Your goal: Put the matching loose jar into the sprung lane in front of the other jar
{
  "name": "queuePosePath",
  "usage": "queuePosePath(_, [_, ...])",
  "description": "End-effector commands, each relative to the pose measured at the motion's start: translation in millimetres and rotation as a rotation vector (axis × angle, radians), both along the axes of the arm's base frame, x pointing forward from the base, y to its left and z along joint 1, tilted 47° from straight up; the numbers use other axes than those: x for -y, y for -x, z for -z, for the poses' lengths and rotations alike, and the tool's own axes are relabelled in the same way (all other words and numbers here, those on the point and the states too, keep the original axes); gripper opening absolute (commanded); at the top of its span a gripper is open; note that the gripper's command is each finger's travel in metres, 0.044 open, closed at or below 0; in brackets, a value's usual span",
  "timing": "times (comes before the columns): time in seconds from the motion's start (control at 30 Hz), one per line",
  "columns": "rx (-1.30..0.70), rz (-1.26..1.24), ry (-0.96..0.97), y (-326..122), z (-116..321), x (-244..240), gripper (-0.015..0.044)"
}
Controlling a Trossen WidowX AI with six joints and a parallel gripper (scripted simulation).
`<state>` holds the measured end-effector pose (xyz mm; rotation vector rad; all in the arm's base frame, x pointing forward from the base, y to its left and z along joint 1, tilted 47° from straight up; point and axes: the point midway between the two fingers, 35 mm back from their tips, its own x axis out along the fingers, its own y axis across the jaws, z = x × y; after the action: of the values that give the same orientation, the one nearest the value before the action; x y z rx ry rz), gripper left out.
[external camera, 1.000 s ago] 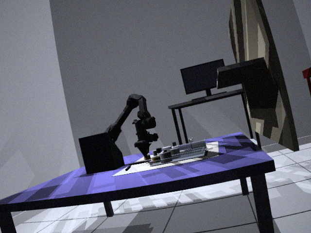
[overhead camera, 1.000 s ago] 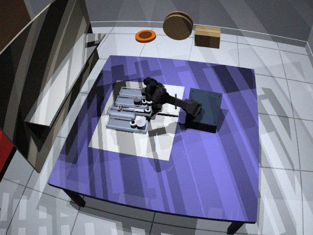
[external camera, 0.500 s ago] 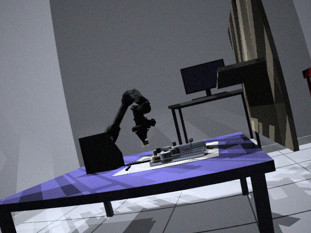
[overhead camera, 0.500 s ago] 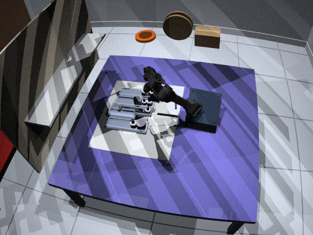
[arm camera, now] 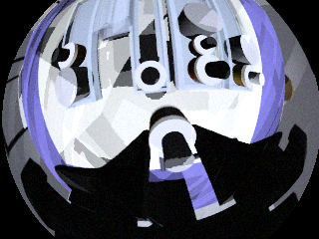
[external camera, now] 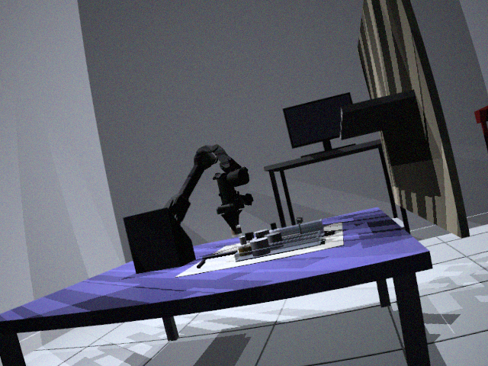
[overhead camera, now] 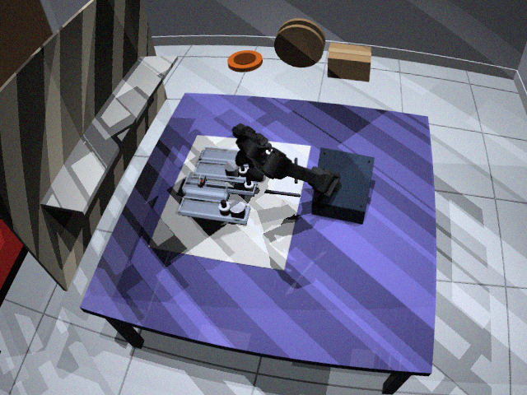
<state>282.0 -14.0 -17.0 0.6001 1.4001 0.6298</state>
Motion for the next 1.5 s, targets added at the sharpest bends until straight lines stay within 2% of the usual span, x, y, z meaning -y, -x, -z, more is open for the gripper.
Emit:
queuePosePath(0.0, [0.0,0.0,-0.009,-6,1,-19,0.0])
queuePosePath(0.43, [0.0,0.0,-0.01,-8,17,-37,0.0])
queuePosePath(1.47, [0.001,0.0,-0.01,-20,18,-37,0.0])
